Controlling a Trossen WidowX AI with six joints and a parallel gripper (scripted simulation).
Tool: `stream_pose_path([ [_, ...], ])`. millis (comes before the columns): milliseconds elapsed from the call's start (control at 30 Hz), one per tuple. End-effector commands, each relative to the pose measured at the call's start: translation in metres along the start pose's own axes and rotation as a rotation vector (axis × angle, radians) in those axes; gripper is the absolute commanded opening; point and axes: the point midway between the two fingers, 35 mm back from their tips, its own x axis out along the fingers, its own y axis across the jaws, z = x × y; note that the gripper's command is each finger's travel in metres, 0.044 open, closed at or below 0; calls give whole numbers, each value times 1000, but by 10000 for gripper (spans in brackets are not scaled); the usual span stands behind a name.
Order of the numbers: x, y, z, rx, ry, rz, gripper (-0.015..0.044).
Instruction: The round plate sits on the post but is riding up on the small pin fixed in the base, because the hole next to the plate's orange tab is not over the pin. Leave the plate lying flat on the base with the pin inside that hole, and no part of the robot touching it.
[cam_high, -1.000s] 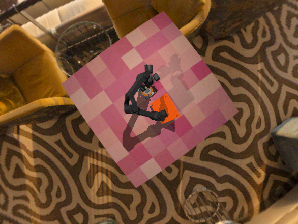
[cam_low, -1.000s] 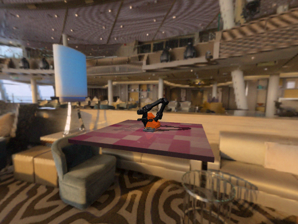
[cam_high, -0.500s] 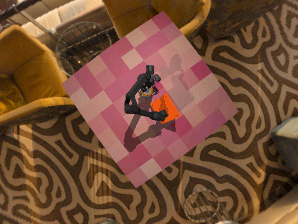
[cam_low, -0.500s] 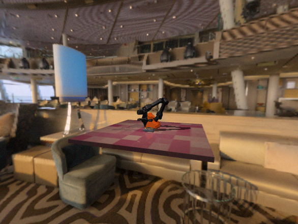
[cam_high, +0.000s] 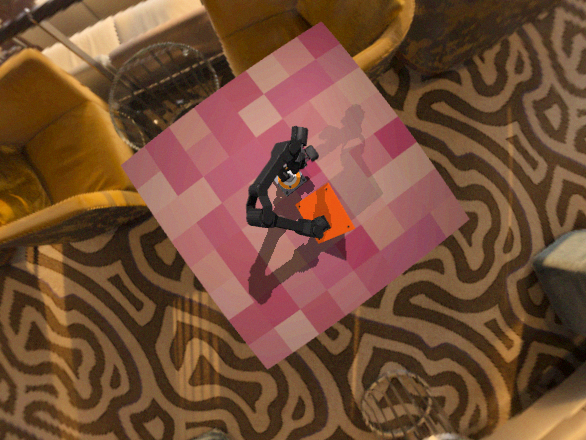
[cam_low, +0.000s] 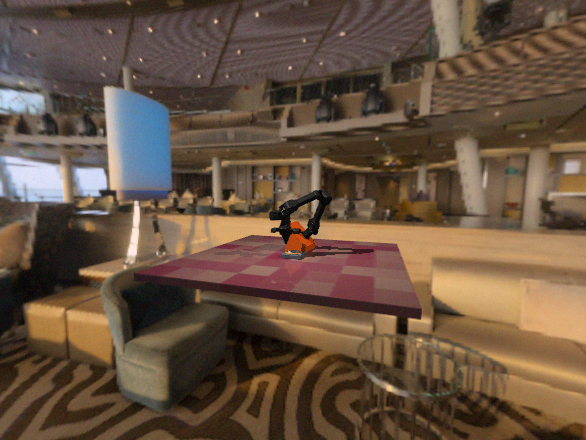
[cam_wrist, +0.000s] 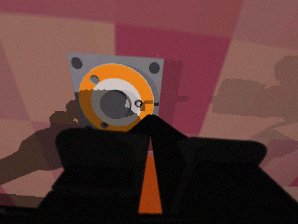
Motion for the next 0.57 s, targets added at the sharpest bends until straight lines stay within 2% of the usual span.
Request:
stream_pose_path([
  [0,-11,0,0,-10,-5,-11,0],
  [533,-4,0,0,-1,-5,-3,0],
])
